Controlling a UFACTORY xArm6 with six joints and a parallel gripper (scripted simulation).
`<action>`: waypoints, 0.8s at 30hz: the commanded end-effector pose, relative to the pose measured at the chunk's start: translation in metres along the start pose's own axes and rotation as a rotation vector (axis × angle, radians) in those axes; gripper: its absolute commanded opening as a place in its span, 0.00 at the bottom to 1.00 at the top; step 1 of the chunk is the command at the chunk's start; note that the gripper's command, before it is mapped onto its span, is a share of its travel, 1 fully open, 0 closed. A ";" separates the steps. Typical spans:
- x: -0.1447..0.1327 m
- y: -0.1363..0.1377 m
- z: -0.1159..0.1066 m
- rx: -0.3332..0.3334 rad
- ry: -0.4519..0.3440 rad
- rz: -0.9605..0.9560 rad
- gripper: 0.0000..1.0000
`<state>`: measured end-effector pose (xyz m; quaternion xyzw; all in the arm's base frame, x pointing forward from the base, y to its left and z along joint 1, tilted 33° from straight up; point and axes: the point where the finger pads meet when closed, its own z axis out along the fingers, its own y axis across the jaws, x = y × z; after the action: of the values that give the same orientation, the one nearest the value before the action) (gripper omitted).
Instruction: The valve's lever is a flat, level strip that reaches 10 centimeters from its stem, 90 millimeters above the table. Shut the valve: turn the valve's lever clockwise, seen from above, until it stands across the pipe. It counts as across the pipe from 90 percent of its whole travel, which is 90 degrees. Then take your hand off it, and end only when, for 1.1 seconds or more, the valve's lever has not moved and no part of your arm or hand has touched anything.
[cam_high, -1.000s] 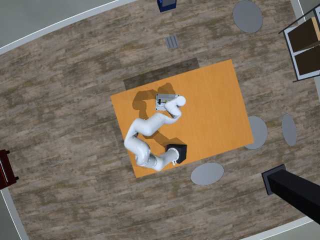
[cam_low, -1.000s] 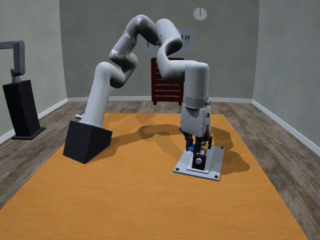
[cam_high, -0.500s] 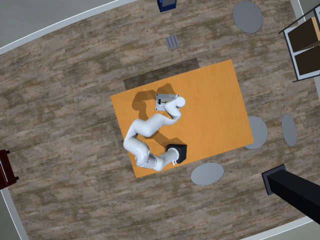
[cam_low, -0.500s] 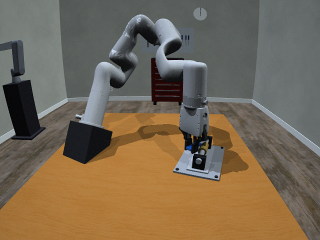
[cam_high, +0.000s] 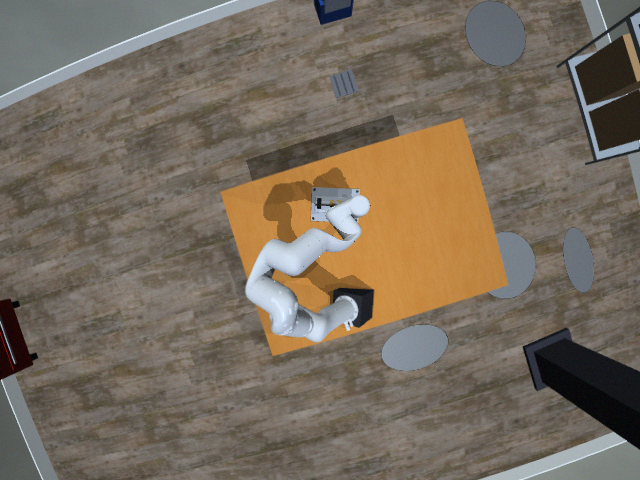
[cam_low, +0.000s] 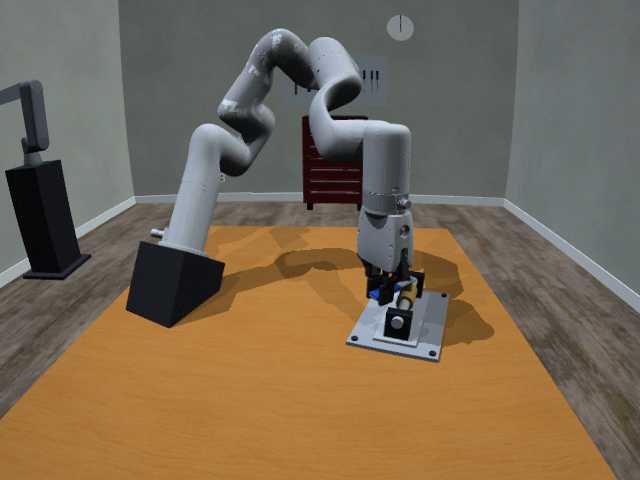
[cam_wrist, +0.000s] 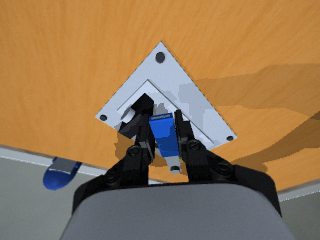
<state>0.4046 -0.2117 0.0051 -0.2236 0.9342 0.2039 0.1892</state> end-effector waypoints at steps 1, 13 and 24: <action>0.000 0.006 0.001 -0.011 -0.001 0.020 0.00; 0.000 0.011 0.001 -0.012 -0.001 0.093 0.00; -0.001 0.016 0.001 -0.012 0.000 0.157 0.00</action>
<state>0.3995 -0.2035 0.0082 -0.1632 0.9467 0.2155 0.1754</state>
